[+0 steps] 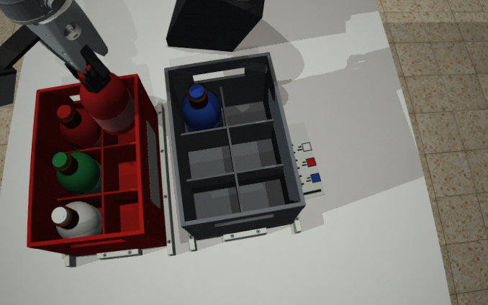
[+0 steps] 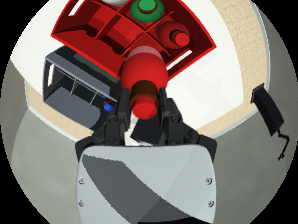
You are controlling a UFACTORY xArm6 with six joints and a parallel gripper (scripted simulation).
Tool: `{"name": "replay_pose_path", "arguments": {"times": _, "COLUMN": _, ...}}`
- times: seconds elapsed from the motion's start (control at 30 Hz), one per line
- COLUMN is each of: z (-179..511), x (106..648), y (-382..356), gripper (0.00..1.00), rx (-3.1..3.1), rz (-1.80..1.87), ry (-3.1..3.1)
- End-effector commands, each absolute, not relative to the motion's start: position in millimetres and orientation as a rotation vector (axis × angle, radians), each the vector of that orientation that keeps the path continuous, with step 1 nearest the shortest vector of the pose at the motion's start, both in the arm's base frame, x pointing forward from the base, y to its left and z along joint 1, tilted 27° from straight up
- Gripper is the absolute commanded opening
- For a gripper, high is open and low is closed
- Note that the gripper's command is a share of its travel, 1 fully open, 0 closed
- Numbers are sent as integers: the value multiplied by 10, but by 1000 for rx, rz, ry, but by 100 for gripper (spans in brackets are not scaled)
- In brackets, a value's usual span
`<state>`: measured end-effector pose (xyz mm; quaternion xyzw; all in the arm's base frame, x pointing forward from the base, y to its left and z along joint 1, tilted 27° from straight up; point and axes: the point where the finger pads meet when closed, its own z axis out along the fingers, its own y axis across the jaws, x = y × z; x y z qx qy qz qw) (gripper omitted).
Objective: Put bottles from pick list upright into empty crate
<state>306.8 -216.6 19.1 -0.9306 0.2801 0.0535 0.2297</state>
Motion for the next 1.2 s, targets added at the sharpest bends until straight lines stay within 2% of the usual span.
{"name": "replay_pose_path", "arguments": {"times": 0.0, "z": 257, "x": 3077, "y": -2210, "gripper": 0, "rx": -2563, "rz": 142, "ry": 771}}
{"name": "replay_pose_path", "arguments": {"times": 1.17, "z": 717, "x": 3061, "y": -2446, "gripper": 0, "rx": -2563, "rz": 142, "ry": 771}}
